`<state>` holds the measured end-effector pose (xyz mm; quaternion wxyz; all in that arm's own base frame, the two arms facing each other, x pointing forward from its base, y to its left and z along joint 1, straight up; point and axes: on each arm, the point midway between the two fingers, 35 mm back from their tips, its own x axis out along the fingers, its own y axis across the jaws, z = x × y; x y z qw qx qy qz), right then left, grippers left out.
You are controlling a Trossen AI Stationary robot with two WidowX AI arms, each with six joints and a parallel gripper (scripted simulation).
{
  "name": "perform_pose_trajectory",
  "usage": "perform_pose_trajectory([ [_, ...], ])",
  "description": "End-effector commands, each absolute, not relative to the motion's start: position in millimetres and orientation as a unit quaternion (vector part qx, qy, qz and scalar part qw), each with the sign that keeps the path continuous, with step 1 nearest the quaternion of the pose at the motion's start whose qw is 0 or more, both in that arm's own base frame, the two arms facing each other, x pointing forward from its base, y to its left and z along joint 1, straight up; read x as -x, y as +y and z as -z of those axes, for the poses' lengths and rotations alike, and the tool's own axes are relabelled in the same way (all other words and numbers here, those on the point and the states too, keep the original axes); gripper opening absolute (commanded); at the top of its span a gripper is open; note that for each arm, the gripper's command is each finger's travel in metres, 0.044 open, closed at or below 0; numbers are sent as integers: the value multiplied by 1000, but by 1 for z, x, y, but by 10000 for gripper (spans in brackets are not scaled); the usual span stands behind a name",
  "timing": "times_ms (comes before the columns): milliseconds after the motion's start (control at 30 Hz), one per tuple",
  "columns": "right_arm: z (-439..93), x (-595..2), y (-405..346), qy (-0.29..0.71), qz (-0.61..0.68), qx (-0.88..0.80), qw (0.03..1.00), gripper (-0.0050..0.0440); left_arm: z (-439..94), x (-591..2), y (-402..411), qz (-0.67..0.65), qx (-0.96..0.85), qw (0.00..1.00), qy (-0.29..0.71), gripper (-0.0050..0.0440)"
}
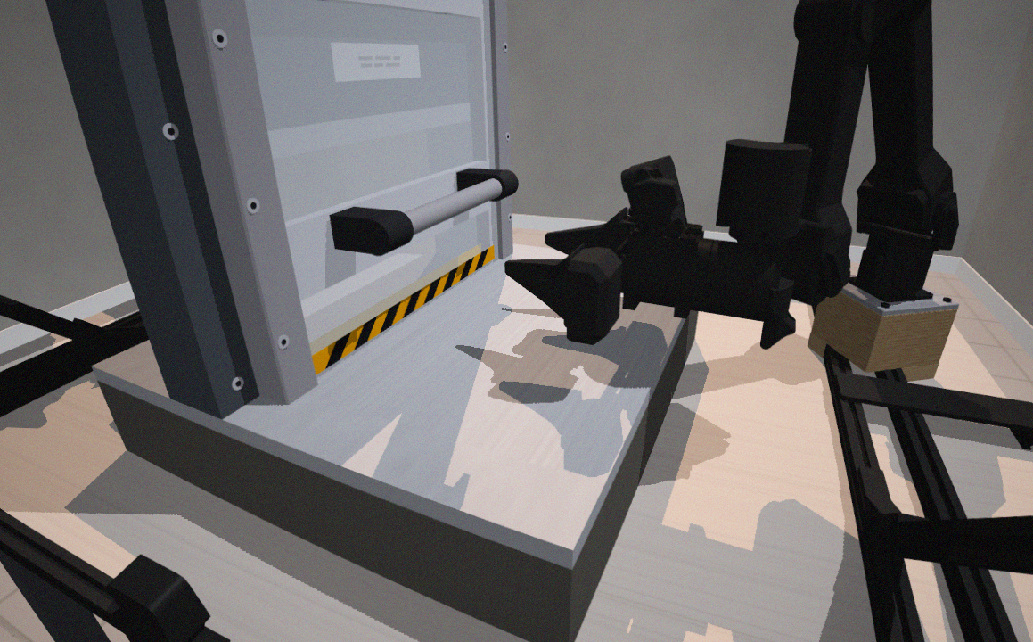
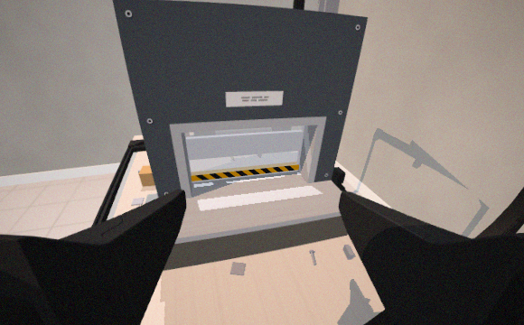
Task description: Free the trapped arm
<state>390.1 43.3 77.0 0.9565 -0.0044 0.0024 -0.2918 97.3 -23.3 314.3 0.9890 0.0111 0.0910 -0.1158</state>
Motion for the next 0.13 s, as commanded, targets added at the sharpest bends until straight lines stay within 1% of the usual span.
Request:
perform_pose_trajectory([
  [0,-77,-390,43,3,291,5,957,400,-314,-97,-23,115,-11,989,91,400],
  [100,-77,-390,43,3,291,5,957,400,-314,-97,-23,115,-11,989,91,400],
])
